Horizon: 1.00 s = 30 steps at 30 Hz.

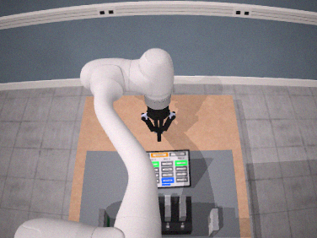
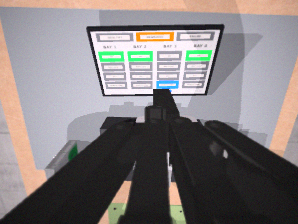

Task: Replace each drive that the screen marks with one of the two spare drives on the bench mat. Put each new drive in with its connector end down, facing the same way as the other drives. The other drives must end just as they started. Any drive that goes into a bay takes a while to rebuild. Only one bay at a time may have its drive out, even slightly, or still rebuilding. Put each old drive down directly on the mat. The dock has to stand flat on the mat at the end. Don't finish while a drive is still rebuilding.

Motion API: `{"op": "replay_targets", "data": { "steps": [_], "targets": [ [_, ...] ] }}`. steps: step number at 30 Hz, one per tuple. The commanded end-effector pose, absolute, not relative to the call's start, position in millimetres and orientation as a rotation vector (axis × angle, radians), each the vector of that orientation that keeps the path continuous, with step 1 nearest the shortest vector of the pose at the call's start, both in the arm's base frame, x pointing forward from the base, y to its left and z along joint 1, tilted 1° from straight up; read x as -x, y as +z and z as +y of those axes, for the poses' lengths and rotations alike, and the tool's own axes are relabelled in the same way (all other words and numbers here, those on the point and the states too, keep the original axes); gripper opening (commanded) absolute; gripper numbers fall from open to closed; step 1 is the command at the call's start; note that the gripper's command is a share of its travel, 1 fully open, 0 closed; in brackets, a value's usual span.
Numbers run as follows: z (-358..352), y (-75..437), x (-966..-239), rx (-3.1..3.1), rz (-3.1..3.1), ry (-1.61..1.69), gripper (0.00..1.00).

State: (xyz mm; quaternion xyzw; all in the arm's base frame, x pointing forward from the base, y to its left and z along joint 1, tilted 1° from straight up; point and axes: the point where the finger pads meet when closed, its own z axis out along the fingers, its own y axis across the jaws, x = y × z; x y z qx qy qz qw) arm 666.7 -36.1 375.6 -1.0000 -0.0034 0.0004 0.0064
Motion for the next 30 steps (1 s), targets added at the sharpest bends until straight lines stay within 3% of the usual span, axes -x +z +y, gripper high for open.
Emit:
{"op": "replay_targets", "data": {
  "steps": [1,30],
  "targets": [
    [-36.0,376.4,-666.8,3.128,-0.010,-0.001,0.10],
    [-36.0,376.4,-666.8,3.128,-0.010,-0.001,0.10]
  ]
}}
